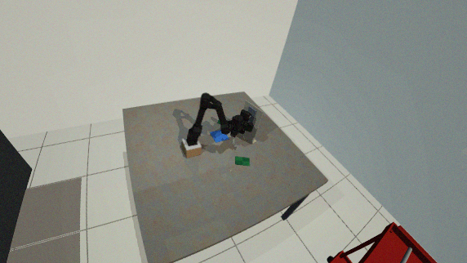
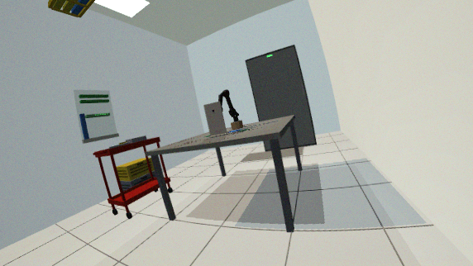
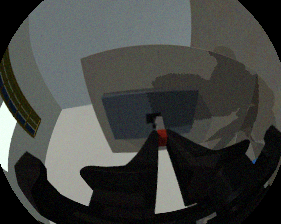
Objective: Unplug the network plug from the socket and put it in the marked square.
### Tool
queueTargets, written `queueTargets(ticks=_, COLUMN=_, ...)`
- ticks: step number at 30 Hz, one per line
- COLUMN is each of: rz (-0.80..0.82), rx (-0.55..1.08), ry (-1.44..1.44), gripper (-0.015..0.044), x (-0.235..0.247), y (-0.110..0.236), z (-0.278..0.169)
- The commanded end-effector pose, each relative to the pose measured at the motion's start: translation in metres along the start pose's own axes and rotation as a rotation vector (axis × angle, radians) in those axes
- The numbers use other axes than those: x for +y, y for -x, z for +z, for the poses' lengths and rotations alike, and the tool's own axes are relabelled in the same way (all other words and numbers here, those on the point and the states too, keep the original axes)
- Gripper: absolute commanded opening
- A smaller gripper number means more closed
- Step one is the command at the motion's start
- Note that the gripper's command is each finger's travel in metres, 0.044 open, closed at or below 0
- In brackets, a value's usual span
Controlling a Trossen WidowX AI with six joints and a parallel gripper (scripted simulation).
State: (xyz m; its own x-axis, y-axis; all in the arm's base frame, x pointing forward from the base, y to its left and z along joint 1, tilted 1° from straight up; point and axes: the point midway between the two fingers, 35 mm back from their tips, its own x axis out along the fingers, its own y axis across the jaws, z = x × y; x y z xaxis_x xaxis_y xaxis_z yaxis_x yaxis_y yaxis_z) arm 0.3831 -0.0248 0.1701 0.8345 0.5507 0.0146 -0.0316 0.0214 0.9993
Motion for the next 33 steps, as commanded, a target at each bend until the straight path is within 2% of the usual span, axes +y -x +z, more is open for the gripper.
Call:
queueTargets(ticks=1, rz=0.001, rx=0.004, ry=0.001, gripper=0.0, x=0.001, y=0.004, z=-0.002)
queueTargets(ticks=33, rz=-0.001, rx=0.004, ry=0.001, gripper=0.0, x=0.0, y=0.029, z=-0.003)
